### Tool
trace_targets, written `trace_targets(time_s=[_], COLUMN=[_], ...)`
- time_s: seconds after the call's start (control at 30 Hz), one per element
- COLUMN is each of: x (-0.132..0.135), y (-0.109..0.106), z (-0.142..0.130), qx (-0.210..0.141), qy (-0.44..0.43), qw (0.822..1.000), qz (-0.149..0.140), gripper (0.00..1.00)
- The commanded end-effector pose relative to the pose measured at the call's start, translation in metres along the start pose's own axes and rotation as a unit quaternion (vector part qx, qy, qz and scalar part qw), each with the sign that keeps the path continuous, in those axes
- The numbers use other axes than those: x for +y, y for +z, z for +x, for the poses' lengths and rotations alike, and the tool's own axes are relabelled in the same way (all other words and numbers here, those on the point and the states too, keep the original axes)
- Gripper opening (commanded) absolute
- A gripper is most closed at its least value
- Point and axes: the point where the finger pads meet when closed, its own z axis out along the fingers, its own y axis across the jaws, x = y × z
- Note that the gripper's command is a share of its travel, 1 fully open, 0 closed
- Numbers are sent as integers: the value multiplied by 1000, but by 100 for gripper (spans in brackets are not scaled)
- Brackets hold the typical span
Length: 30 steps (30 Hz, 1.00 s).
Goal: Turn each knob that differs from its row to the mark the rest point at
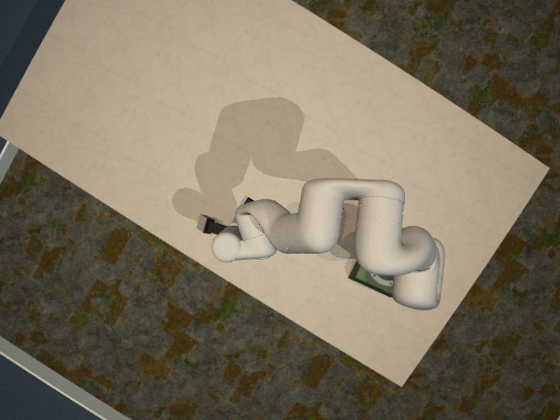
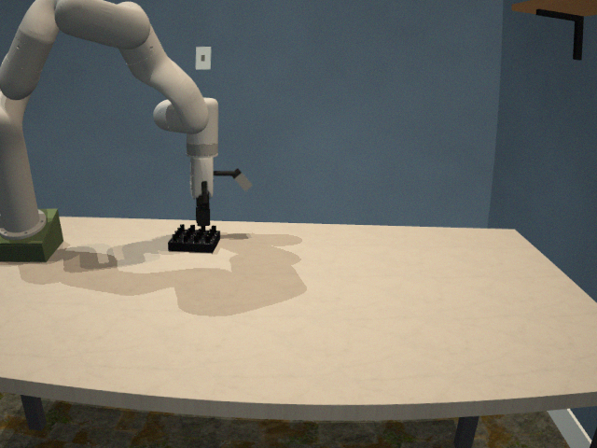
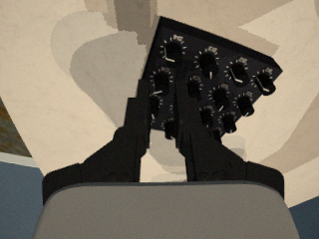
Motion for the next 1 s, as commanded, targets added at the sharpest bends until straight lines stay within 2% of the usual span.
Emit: trace_targets(time_s=[0.0,0.97], x=[-1,-1], y=[-2,10], z=[2,2], qx=[2,2], qy=[0,0], qw=[1000,1000], qz=[1,1], gripper=[19,19])
